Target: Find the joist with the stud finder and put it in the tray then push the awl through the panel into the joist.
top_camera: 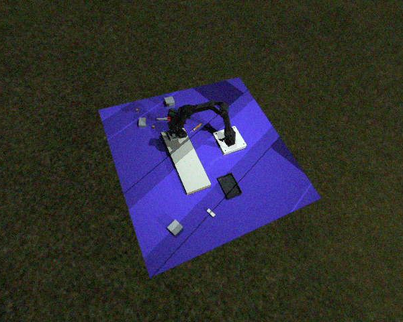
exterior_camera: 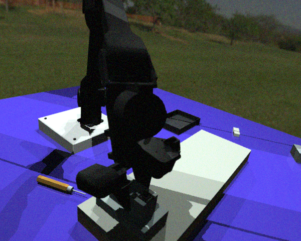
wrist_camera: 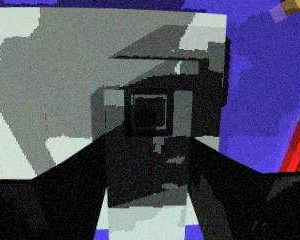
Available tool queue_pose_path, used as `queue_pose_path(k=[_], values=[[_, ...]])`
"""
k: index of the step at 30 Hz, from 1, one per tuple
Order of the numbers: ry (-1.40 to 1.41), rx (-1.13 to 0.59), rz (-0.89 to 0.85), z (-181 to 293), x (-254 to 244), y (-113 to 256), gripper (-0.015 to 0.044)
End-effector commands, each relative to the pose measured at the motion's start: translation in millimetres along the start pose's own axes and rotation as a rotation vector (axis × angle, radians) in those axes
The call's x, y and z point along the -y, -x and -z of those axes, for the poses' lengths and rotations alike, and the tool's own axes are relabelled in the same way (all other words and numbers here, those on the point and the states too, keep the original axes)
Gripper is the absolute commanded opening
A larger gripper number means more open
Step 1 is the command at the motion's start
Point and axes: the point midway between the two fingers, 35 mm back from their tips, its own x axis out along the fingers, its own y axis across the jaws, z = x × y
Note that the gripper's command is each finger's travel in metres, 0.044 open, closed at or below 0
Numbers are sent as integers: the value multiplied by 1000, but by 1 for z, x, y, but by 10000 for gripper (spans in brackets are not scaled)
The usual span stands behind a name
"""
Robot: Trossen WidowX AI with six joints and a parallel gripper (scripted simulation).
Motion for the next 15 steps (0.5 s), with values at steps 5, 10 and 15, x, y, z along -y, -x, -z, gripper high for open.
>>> queue_pose_path(k=[5,10,15], values=[[1,1,-1,-1,-1,1,0],[2,0,-1,-7,1,14,0],[3,0,0,-15,3,37,0]])
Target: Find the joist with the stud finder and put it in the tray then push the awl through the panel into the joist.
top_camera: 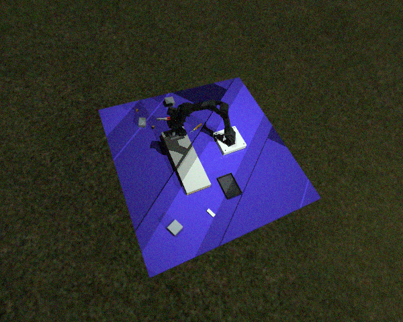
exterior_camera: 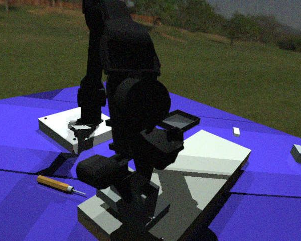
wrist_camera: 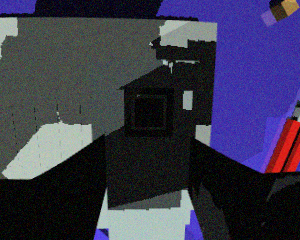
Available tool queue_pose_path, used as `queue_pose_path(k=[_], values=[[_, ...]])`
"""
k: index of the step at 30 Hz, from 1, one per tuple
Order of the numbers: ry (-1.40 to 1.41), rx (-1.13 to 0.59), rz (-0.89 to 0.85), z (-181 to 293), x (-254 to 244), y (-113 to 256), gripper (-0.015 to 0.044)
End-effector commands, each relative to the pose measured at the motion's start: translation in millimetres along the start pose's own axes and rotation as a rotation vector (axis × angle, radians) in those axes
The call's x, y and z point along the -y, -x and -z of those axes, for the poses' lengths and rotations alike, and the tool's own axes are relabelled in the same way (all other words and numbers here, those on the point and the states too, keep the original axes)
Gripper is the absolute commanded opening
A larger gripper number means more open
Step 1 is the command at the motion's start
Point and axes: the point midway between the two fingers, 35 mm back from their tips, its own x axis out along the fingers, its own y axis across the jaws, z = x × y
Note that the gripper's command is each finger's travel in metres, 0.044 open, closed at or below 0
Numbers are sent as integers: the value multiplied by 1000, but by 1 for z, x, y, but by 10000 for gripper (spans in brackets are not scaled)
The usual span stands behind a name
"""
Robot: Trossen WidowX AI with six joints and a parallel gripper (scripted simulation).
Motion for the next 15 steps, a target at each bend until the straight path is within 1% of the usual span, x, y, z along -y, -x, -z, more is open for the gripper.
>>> queue_pose_path(k=[1,12,15], values=[[5,14,8,-9,2,22,0],[8,12,8,-19,3,73,0],[8,12,8,-20,2,76,0]])
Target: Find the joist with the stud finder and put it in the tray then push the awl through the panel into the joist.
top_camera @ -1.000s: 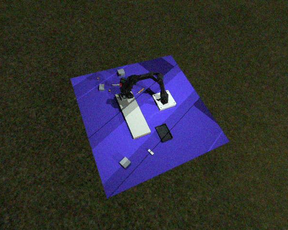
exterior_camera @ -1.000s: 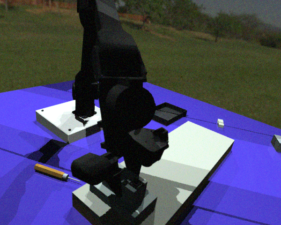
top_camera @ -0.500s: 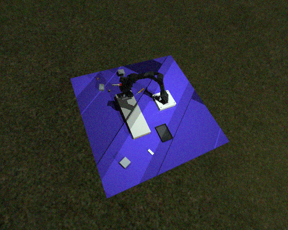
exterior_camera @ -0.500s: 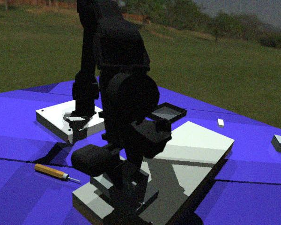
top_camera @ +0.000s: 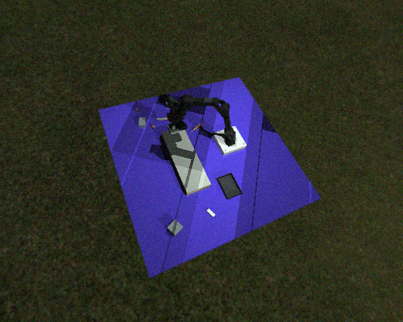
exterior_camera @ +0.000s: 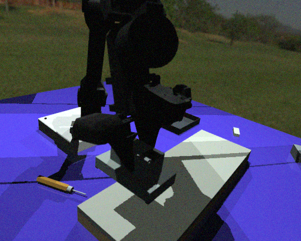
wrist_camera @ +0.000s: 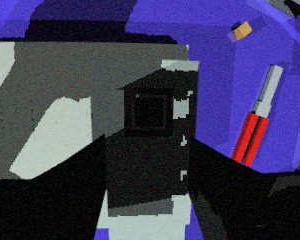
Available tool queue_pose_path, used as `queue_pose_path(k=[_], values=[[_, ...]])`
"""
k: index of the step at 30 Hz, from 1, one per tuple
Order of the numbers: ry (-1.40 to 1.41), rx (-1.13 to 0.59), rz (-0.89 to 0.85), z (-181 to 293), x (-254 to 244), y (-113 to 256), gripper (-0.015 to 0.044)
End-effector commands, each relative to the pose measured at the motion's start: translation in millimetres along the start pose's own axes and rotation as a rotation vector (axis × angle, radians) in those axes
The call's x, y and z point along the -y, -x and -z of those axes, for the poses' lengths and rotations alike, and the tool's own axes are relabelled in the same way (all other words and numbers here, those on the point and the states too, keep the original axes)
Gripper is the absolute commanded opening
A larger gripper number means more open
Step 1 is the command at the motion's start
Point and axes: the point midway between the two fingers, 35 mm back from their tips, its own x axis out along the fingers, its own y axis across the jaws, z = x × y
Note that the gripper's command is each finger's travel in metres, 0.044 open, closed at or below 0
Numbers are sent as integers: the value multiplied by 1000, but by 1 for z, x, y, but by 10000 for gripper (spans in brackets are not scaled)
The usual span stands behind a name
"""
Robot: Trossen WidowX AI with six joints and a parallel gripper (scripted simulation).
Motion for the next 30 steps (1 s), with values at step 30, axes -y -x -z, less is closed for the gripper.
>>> queue_pose_path(k=[30], values=[[429,10,-140,-31,-179,-9,0]])
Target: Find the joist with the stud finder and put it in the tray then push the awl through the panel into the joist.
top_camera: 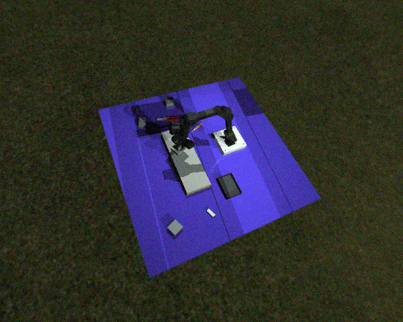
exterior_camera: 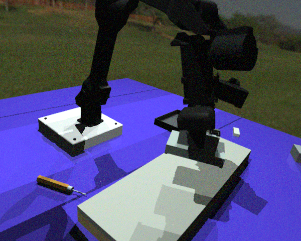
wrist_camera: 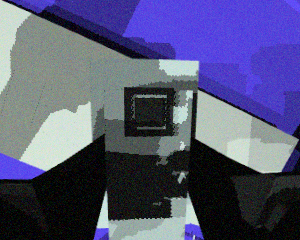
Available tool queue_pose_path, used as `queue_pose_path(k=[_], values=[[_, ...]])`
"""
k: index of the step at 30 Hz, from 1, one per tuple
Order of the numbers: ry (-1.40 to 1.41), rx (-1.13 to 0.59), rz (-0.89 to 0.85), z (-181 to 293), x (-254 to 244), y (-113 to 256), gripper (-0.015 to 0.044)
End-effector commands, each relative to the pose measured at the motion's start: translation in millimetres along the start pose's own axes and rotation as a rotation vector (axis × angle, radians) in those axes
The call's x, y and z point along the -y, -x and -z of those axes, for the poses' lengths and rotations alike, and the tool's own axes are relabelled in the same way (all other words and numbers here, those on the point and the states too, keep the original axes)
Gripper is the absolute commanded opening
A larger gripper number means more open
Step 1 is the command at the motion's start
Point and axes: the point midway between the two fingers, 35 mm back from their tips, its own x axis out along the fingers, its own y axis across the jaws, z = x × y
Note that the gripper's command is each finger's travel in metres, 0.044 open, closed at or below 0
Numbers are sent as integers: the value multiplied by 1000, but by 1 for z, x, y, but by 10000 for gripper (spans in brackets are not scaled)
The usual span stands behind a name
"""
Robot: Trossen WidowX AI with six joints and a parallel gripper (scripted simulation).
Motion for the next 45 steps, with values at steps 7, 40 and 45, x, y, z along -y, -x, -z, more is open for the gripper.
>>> queue_pose_path(k=[7,40,45], values=[[155,11,-42,-20,-63,-6,0],[687,15,-209,-6,-278,-14,0],[768,15,-233,7,-308,-12,0]])
